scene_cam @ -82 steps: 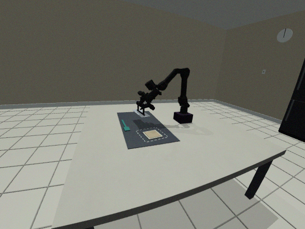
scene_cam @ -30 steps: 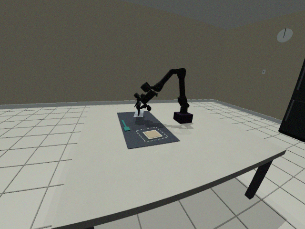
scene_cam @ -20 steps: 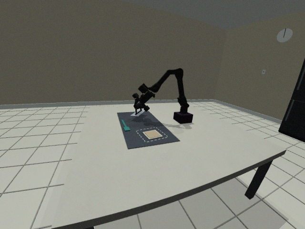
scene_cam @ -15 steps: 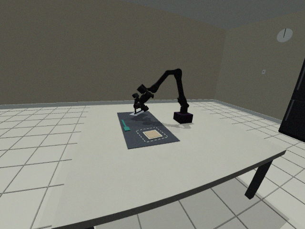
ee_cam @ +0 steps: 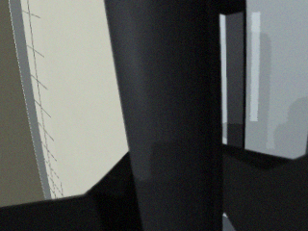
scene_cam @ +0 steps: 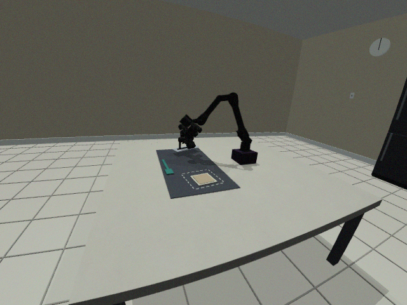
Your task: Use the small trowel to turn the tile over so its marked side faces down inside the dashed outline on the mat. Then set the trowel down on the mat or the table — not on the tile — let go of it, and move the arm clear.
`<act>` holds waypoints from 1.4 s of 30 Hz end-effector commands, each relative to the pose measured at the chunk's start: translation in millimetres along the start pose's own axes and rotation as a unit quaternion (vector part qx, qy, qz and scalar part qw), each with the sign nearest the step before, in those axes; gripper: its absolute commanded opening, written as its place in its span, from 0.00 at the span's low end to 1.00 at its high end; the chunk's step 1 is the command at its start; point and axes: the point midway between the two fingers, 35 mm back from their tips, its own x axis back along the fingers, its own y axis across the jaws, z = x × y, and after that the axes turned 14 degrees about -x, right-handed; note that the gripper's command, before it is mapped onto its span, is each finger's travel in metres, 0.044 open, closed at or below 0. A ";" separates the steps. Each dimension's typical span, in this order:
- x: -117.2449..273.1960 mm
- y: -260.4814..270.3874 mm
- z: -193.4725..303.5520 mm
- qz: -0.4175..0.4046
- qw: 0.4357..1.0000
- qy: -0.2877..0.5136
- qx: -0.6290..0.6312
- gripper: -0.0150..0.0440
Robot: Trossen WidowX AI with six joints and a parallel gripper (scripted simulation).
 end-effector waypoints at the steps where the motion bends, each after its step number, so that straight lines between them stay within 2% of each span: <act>1: 0.3 8.1 2.5 -0.013 1.000 -0.003 -0.014 0.25; 31: -24.3 -19.2 -3.5 -0.012 1.000 -0.003 -0.014 0.25; 42: -24.3 -19.2 -3.5 -0.012 1.000 -0.003 -0.014 0.74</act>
